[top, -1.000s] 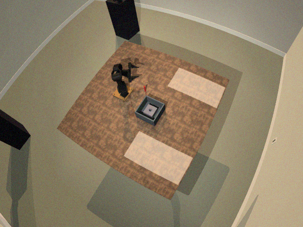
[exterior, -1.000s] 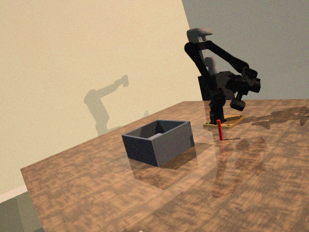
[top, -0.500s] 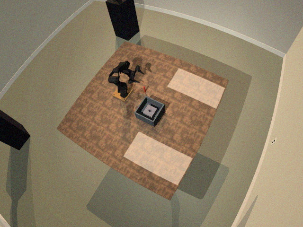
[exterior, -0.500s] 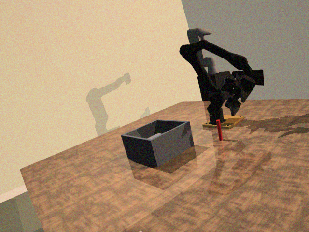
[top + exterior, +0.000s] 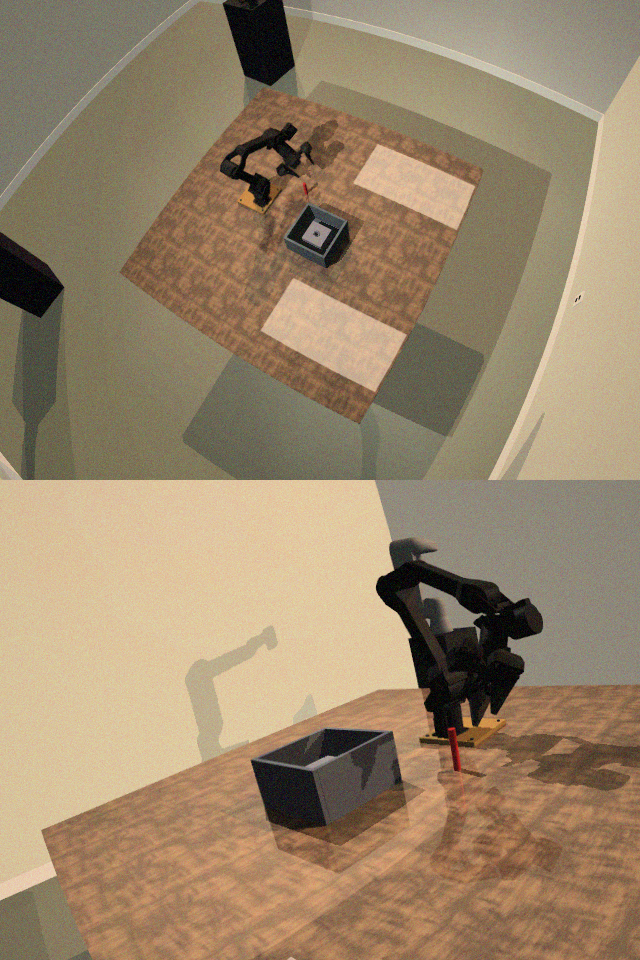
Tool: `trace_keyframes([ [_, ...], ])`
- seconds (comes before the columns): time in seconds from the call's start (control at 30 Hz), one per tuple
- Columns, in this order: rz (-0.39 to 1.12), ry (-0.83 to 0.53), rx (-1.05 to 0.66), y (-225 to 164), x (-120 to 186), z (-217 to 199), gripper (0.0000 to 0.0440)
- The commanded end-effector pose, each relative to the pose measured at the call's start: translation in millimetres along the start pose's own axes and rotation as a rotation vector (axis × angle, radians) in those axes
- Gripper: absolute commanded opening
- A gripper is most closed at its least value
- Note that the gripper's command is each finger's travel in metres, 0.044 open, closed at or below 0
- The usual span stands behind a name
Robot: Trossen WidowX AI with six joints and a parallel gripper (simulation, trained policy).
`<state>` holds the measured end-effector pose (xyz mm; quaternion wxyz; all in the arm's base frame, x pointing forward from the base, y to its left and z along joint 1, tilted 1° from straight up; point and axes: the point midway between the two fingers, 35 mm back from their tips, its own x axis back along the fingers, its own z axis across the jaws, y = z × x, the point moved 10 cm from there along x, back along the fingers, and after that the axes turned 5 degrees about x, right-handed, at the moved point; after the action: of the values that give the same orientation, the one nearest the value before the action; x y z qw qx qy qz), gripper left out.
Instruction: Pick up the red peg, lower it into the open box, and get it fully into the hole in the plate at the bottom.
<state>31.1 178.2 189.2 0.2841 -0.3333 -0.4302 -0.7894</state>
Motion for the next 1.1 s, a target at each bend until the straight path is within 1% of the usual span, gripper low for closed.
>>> trace_keyframes([
  [0.0,0.048,-0.021,-0.006,15,-3,12,0.0416],
  [0.27,0.125,-0.088,-0.035,51,-10,26,0.0409],
  [0.57,0.213,-0.196,-0.093,85,-13,25,0.0397],
  [0.8,0.280,-0.286,-0.141,97,-23,19,0.0387],
  [1.07,0.334,-0.358,-0.164,99,-40,12,0.0384],
])
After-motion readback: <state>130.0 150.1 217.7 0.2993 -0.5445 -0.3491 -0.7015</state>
